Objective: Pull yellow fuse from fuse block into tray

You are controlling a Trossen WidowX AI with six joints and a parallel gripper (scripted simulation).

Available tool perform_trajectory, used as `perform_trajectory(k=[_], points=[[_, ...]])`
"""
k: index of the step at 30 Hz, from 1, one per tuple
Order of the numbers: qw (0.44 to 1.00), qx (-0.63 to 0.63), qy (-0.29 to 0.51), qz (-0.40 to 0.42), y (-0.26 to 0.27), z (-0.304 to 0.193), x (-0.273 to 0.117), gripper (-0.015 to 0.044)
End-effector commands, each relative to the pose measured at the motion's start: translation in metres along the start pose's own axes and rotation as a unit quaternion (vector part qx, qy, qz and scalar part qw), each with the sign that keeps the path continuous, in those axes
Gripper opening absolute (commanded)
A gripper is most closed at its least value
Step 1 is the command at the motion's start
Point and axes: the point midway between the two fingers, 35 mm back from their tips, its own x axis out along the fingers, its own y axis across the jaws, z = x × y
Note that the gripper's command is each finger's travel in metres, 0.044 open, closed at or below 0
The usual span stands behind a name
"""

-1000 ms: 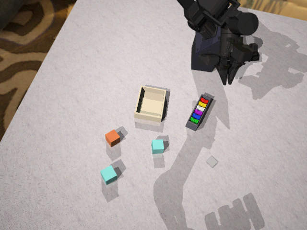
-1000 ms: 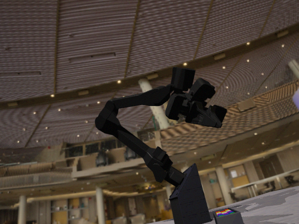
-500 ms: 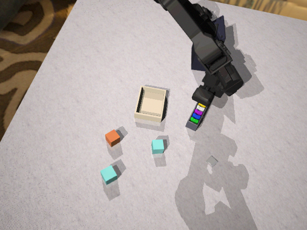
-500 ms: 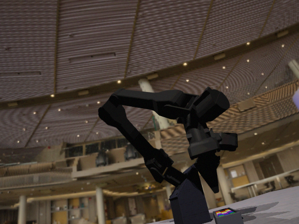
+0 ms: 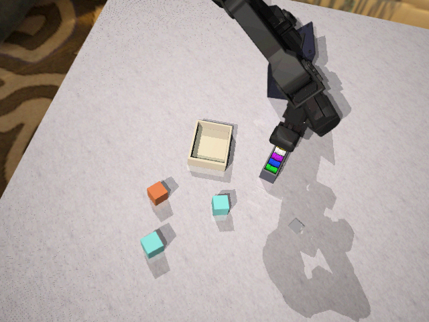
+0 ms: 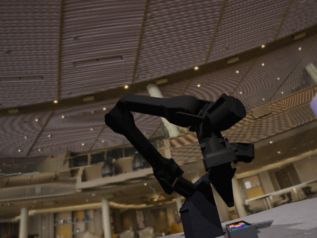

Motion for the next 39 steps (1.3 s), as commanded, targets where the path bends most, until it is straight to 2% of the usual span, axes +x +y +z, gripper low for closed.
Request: perform_trajectory(k=[1,39], points=[[1.0,-0.005,0.002,0.006,0.003,0.0,0.007,0.0074],[1.0,-0.005,0.003,0.006,0.004,-0.001,0.032,0.0074]])
